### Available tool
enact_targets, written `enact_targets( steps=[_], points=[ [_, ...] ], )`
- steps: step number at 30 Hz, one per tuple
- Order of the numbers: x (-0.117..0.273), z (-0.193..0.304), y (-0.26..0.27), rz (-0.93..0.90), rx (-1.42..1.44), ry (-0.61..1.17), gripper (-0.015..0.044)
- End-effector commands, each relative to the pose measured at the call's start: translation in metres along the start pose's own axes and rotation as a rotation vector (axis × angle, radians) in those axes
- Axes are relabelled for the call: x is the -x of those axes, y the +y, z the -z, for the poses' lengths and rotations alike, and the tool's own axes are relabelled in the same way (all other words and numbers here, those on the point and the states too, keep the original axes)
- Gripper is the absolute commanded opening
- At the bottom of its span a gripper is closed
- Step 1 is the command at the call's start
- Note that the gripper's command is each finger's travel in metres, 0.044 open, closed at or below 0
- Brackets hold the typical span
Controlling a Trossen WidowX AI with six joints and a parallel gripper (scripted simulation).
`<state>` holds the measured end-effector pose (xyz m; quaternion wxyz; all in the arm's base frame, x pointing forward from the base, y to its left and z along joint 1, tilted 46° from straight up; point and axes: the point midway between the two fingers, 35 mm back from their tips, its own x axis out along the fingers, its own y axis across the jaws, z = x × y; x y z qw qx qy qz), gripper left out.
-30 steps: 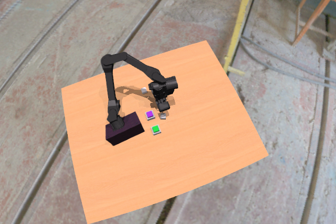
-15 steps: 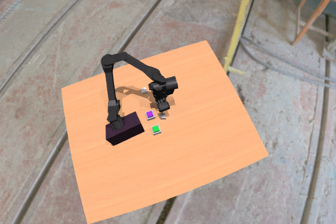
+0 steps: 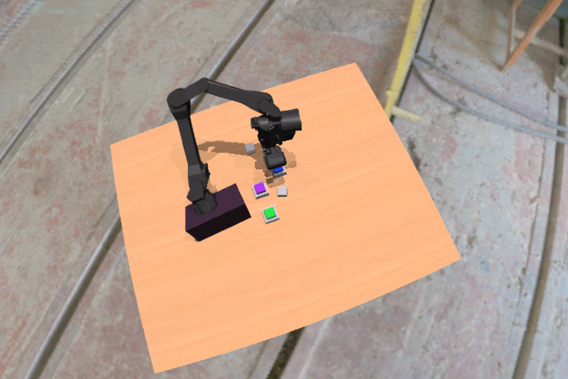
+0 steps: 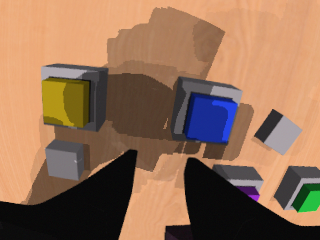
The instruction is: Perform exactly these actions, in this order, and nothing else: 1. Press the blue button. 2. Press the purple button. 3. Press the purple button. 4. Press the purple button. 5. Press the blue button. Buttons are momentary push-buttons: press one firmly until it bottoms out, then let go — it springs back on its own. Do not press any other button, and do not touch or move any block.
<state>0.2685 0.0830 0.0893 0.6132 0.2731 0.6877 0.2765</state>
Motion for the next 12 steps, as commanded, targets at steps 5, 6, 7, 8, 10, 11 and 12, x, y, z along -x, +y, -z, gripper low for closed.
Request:
enact_targets(
  steps=[5,6,7,8,10,11,12],
  points=[
    [0.042,0.025,0.074,-0.003,0.024,-0.022,0.0335],
    [0.042,0.025,0.074,-0.003,0.024,-0.022,0.0361],
    [0.042,0.025,0.074,-0.003,0.024,-0.022,0.0387],
    [0.042,0.025,0.074,-0.003,0.024,-0.022,0.04],
    [0.042,0.025,0.074,-0.003,0.024,-0.022,0.04],
    [0.042,0.025,0.074,-0.003,0.024,-0.022,0.04],
    [0.042,0.025,0.074,-0.003,0.024,-0.022,0.04]
  ],
)
